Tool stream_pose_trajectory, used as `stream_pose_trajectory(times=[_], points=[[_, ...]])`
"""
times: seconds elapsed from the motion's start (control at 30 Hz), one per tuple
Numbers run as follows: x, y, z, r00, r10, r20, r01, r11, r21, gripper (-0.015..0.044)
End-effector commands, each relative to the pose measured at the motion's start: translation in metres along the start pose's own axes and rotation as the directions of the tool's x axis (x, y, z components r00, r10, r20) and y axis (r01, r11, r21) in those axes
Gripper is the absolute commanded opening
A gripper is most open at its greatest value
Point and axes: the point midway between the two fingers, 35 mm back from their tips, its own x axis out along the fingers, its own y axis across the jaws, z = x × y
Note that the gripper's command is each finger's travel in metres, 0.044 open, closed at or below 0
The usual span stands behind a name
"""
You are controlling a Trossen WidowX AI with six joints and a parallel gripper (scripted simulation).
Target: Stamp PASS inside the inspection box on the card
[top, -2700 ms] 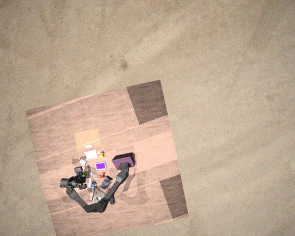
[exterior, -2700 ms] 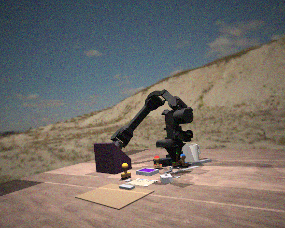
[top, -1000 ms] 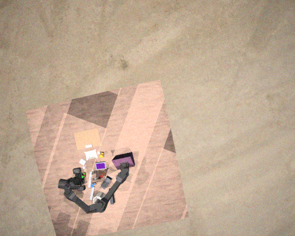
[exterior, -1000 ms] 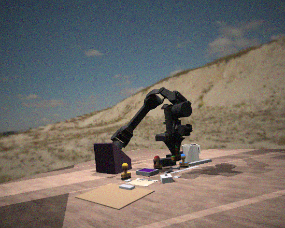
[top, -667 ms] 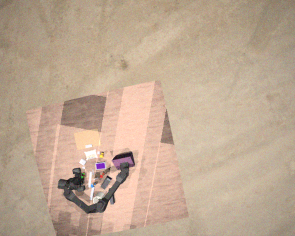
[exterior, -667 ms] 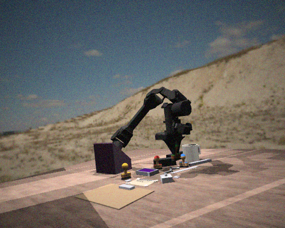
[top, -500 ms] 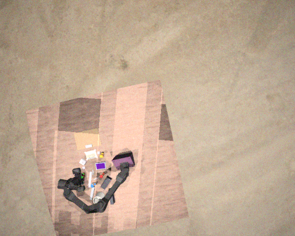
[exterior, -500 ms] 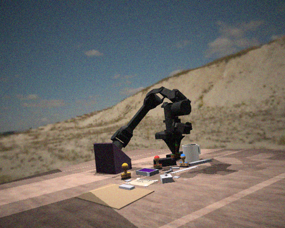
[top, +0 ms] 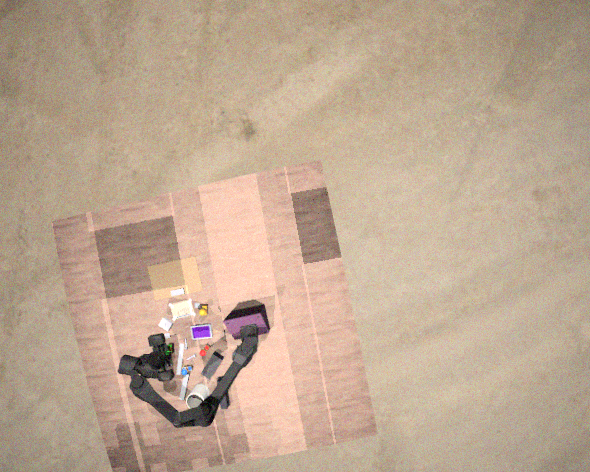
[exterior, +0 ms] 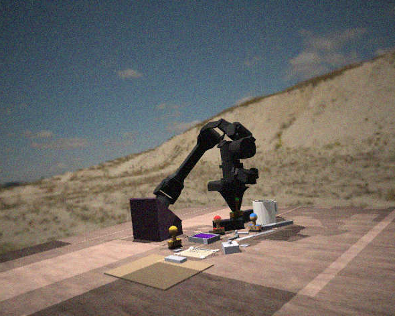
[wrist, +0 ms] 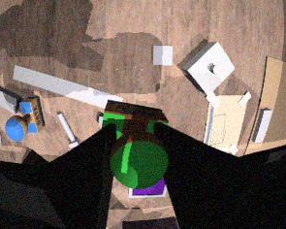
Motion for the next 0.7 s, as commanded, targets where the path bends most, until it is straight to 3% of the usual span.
stream_pose_trajectory(times=[0.0,0.67], points=[[-0.003,-0.007,-0.016,1.000,-0.006,0.003,0.006,1.000,-0.002,0.0000],[-0.002,-0.026,-0.099,1.000,-0.005,-0.001,0.005,1.000,0.001,0.0000]])
